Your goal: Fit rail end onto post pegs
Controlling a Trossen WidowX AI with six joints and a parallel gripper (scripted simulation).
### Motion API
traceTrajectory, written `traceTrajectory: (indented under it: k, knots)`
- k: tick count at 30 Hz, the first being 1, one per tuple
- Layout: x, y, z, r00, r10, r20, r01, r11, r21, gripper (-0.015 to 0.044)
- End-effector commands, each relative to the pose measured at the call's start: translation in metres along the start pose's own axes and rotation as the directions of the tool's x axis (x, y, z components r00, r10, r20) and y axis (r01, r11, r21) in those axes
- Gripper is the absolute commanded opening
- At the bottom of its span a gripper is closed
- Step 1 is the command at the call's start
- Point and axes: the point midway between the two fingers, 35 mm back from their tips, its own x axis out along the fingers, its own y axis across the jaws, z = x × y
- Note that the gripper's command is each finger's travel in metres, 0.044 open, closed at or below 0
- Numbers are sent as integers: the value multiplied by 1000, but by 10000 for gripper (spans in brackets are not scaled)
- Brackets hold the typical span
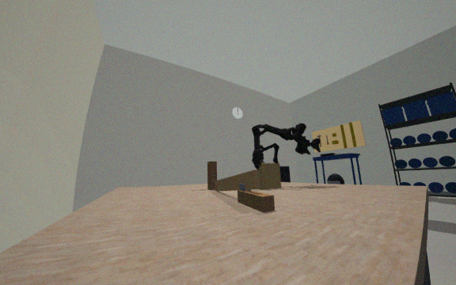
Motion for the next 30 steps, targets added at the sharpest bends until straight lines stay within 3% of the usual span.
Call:
traceTrajectory:
  k: [1,10,15,23,30]
  knots:
    - [-2,3,0,1000,8,-2,-8,1000,-5,426]
    - [-100,114,20,926,376,-19,-371,902,-222,440]
    - [-167,163,58,835,547,59,-476,772,-422,440]
    - [-247,193,122,712,668,217,-434,661,-612,440]
    - [-311,189,192,627,678,385,-282,658,-698,440]
